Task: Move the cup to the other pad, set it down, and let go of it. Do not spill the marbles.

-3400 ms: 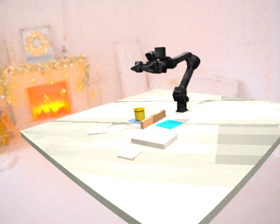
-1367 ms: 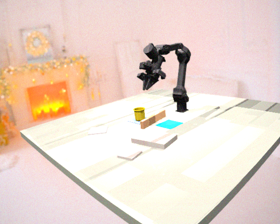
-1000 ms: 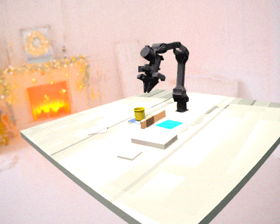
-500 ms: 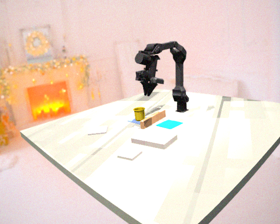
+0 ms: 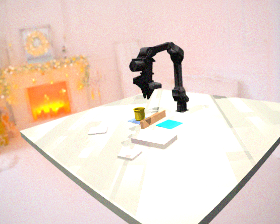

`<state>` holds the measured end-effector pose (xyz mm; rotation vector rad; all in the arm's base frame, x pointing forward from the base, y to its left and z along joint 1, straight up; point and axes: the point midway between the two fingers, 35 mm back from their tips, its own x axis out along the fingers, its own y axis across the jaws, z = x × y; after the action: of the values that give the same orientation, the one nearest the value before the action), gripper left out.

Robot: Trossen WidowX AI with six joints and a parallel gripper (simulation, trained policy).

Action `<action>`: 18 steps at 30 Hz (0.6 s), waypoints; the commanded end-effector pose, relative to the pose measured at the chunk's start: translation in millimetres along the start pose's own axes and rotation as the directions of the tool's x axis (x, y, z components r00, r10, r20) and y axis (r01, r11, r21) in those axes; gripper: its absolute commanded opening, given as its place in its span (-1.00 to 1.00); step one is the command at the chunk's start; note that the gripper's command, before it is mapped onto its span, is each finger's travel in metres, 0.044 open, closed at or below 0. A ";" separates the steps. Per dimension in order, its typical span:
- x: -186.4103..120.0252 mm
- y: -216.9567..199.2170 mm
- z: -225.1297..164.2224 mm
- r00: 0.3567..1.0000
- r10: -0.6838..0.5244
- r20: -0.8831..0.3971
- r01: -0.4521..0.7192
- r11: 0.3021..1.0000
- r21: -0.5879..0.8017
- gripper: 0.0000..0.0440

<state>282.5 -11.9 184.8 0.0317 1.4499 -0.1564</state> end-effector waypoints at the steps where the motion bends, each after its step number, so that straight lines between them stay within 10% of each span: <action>1: 7.3 -5.7 -1.6 0.999 -0.013 -0.043 0.013 1.000 -0.008 -0.40; 18: 46.3 -33.3 -10.5 0.986 -0.041 -0.164 0.035 0.999 -0.034 -0.29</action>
<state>274.8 -43.8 149.7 -0.0025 1.5894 -0.1667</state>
